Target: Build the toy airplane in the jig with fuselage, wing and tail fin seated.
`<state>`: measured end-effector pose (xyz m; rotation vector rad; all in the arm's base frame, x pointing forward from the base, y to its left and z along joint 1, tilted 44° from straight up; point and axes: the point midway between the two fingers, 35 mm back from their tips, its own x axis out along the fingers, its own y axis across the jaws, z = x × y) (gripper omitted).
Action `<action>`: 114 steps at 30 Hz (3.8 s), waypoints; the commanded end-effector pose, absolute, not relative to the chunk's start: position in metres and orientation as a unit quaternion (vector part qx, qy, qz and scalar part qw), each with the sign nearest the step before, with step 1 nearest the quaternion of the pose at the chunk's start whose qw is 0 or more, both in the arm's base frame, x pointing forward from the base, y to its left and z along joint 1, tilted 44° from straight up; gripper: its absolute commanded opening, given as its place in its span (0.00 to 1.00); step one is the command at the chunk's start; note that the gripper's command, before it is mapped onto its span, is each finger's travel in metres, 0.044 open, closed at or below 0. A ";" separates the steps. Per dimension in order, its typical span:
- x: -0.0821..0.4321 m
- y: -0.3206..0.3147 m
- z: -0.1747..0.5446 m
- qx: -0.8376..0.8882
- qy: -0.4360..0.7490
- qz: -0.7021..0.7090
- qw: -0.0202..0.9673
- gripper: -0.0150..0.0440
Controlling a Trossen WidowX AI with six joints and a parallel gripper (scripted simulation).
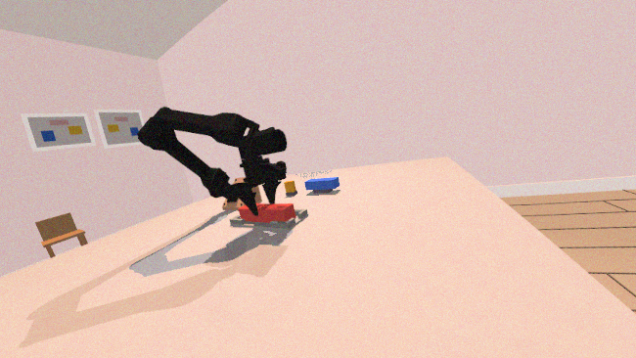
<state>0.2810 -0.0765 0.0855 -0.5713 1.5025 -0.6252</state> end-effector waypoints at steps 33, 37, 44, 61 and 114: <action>0.314 0.032 0.128 -0.245 0.661 -0.275 0.654 1.00; 0.333 0.080 0.086 -0.243 0.661 -0.272 0.656 1.00; 0.339 0.156 0.004 -0.242 0.661 -0.273 0.656 1.00; 0.330 0.158 -0.067 -0.243 0.659 -0.277 0.655 1.00; 0.329 0.116 -0.110 -0.244 0.659 -0.278 0.655 0.53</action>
